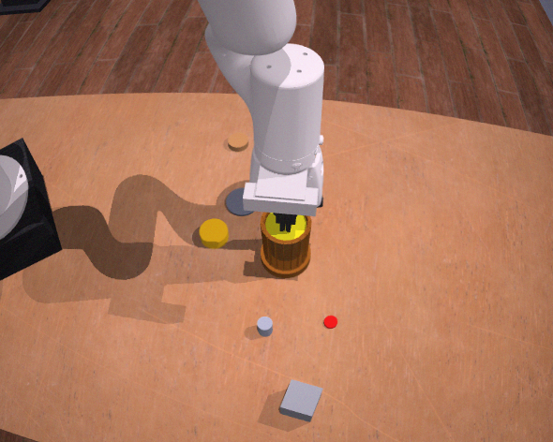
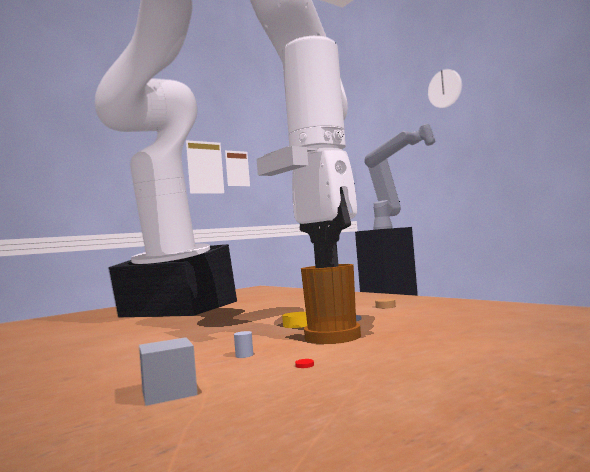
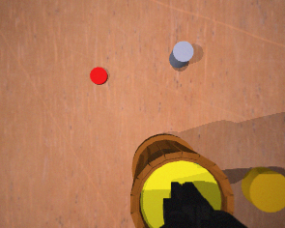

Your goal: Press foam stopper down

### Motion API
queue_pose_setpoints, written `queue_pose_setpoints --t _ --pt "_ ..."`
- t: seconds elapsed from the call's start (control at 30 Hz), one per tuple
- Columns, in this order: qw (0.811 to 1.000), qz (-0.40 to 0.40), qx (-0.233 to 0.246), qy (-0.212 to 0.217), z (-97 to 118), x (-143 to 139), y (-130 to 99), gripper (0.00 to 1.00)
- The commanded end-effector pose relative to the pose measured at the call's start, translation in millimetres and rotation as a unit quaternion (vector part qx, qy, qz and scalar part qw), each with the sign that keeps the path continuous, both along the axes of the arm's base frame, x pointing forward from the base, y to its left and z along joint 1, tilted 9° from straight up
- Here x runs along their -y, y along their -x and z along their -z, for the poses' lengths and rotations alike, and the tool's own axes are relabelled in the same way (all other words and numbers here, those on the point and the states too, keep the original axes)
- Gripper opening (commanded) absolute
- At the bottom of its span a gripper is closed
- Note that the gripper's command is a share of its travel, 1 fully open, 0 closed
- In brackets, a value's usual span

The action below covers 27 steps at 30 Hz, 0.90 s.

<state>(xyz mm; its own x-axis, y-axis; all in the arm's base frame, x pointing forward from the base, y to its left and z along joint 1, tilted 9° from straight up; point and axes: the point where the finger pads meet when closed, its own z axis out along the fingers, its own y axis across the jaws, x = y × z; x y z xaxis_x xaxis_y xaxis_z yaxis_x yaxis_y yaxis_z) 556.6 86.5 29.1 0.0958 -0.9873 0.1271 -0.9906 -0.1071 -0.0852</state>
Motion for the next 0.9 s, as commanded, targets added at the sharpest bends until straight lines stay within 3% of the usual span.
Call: queue_pose_setpoints --t 0.0,0.87 --pt "1.000 0.000 0.001 0.000 -0.8 -0.2 -0.7 0.00" --pt "1.000 0.000 0.001 0.000 -8.6 -1.2 0.0 0.00"
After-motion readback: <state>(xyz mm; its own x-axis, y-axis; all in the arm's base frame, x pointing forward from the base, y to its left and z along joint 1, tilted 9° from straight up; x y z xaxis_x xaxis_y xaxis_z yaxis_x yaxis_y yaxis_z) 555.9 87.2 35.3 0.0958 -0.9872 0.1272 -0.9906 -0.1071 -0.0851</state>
